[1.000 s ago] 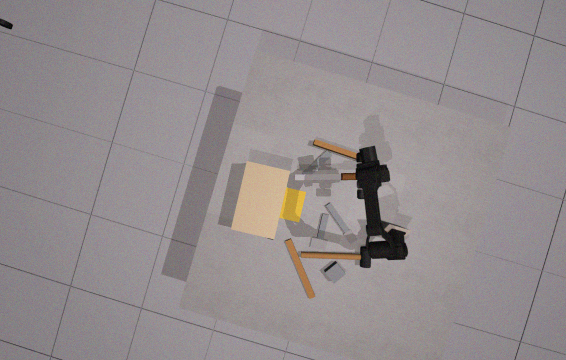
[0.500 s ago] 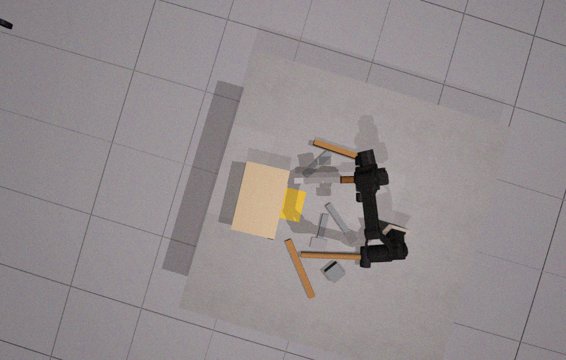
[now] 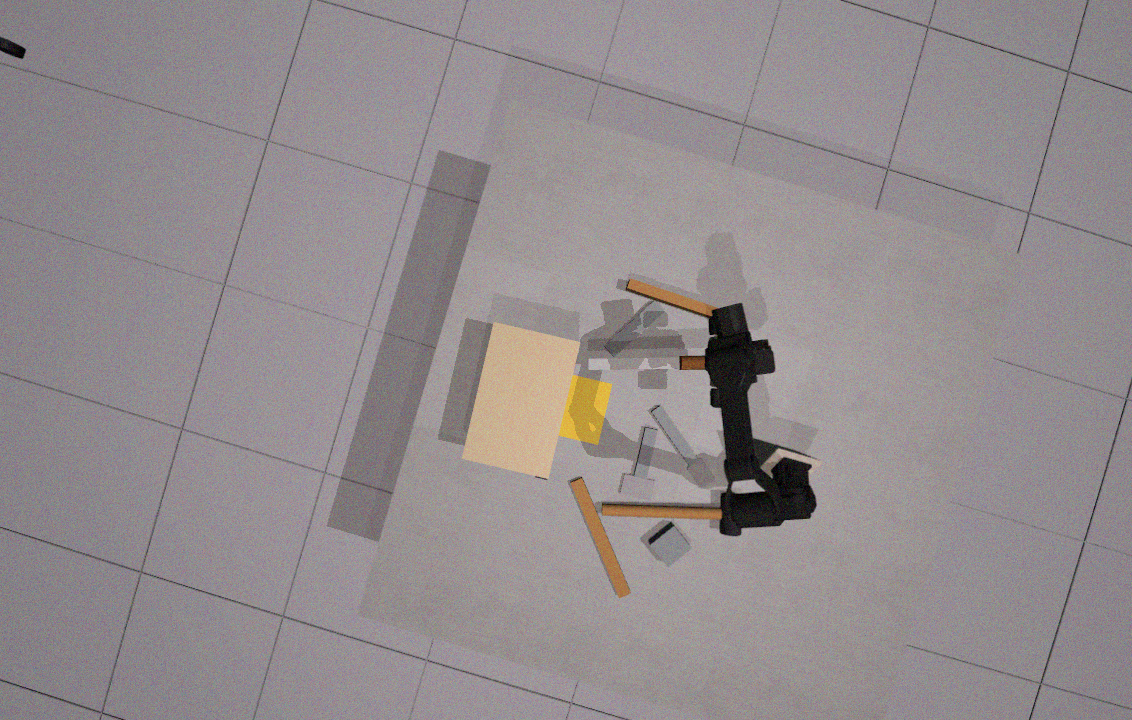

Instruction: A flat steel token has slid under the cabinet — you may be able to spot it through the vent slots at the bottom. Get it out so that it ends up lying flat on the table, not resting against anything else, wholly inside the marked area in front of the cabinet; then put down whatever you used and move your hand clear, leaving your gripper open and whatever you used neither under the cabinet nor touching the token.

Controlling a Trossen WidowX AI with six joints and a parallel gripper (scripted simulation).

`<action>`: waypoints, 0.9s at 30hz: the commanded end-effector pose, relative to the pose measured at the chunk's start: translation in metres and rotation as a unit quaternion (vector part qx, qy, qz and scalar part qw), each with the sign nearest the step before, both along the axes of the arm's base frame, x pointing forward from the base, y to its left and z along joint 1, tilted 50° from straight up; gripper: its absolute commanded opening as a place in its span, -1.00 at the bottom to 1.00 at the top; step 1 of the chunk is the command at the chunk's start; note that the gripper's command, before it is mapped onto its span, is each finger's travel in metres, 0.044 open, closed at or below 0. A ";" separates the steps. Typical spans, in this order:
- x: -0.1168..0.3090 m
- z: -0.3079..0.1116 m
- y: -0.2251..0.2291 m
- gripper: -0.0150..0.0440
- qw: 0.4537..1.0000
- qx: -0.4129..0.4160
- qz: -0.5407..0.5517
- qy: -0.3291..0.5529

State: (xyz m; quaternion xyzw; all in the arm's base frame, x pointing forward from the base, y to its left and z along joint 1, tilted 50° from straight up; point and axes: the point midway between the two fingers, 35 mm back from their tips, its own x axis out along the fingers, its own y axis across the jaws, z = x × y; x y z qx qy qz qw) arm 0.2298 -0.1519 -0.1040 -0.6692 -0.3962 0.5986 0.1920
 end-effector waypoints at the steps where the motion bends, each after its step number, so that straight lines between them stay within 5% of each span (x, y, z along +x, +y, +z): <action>1: 0.004 0.006 -0.001 -0.49 1.000 -0.006 -0.012 -0.011; 27: 0.007 0.001 0.030 -0.49 1.000 -0.007 -0.016 -0.014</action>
